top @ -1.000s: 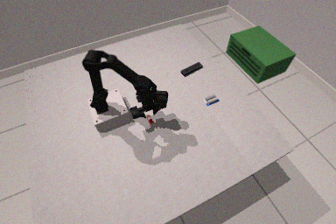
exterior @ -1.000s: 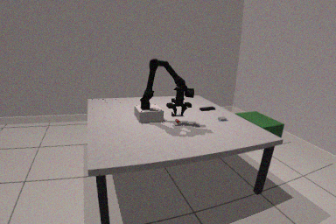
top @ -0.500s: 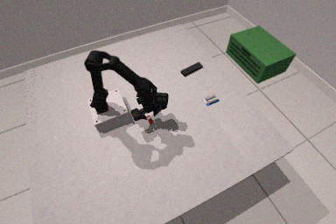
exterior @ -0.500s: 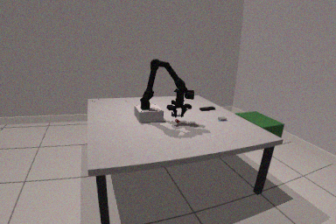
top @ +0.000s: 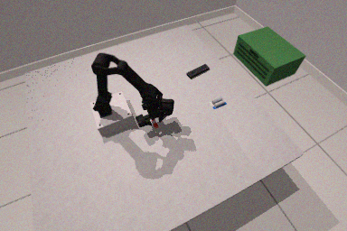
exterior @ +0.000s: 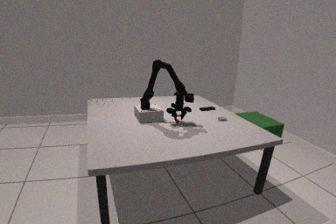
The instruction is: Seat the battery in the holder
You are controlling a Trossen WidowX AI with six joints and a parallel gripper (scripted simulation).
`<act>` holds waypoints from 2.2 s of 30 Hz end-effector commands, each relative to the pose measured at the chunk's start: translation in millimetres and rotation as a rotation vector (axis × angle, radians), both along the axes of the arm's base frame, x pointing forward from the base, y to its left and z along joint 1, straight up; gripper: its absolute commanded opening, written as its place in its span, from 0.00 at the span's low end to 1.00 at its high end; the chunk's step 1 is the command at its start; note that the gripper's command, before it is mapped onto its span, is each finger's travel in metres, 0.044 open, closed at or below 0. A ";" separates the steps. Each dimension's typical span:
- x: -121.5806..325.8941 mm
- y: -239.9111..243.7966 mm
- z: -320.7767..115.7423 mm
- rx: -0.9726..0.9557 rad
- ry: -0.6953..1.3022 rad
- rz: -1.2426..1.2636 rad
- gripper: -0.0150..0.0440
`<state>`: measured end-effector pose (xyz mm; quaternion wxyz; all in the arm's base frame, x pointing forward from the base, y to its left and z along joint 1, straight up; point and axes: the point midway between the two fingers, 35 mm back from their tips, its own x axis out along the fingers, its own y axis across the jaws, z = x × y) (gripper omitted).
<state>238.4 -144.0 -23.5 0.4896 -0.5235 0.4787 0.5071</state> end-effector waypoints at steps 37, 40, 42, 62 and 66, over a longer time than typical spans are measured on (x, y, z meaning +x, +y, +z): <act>-0.1 4.8 35.3 0.000 0.007 -0.049 0.36; 5.5 13.3 37.0 0.003 0.006 -0.160 0.36; 9.0 19.1 38.2 0.005 0.005 -0.235 0.36; 36.1 80.6 49.6 0.029 -0.002 -0.977 0.36; 39.7 93.8 51.9 0.035 -0.002 -1.125 0.36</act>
